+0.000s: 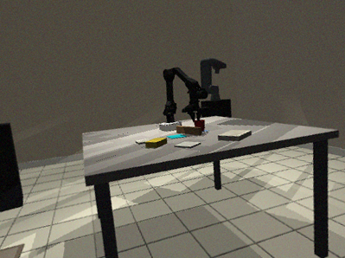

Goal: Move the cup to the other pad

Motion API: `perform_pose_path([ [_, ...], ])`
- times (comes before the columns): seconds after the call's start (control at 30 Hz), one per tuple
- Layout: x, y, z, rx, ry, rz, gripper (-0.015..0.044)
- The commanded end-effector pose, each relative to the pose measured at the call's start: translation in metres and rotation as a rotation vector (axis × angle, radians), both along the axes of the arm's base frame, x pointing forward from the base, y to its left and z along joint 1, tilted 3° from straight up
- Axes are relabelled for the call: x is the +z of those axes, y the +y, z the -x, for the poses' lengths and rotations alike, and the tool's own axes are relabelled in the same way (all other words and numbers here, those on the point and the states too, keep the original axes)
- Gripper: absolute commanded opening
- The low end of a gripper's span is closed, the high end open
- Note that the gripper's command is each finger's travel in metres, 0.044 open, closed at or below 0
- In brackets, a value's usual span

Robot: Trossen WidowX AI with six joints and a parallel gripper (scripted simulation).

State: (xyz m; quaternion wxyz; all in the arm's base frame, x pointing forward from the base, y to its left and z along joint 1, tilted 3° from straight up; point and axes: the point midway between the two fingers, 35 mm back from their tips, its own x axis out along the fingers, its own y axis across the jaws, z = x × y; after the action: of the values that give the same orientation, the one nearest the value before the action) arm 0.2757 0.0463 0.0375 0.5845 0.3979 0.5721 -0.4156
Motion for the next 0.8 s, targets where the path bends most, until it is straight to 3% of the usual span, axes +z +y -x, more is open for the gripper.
perform_pose_path([
  [0.0, -0.010, -0.001, 0.002, 0.001, 0.012, 0.006, 0.0148],
  [0.63, -0.025, -0.002, 0.004, 0.001, 0.012, 0.006, 0.0148],
  [0.77, -0.023, -0.002, 0.004, -0.003, 0.008, 0.002, 0.0062],
])
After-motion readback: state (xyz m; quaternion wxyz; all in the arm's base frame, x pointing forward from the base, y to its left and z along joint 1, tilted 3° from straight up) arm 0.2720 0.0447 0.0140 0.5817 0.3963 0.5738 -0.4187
